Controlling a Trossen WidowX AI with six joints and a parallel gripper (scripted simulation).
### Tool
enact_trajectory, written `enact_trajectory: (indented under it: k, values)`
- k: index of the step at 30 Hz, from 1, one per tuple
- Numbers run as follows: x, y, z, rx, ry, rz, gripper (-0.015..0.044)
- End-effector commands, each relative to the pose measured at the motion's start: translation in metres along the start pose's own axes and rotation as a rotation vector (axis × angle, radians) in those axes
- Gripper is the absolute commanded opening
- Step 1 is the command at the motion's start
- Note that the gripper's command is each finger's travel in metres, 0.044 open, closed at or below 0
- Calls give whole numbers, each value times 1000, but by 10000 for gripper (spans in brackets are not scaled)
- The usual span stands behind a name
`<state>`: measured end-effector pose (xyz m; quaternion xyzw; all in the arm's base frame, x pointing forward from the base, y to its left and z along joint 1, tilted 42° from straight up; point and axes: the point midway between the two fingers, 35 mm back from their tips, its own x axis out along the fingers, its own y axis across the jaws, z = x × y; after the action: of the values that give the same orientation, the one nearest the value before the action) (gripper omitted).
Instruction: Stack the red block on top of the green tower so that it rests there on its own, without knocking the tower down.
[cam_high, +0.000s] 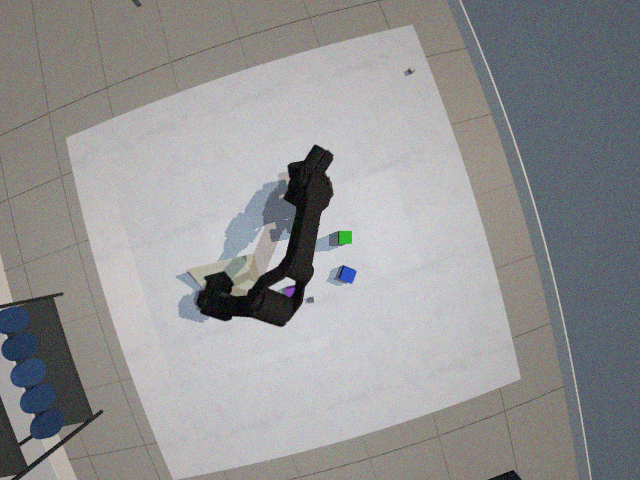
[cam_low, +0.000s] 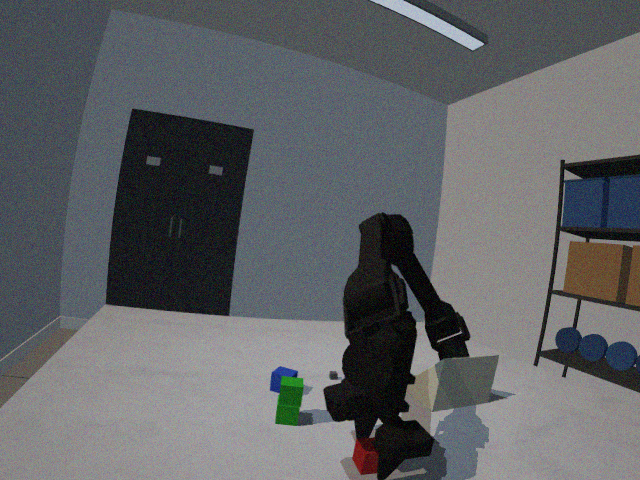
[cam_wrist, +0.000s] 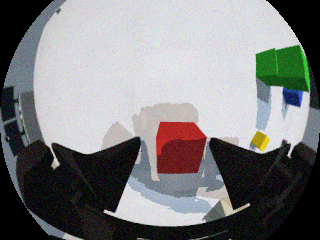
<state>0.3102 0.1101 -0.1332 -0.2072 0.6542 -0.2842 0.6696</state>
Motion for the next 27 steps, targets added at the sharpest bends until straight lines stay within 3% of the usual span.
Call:
enact_trajectory:
  k: [1, 6, 14, 19, 27]
  values:
    - [0, -1, 1, -4, -5, -4, 309]
    - [0, -1, 1, -4, -5, -4, 177]
    - [0, -1, 1, -4, -5, -4, 124]
    - [-17, 0, 1, -4, -5, -3, 0]
    - [-64, 1, 0, -4, -4, -1, 0]
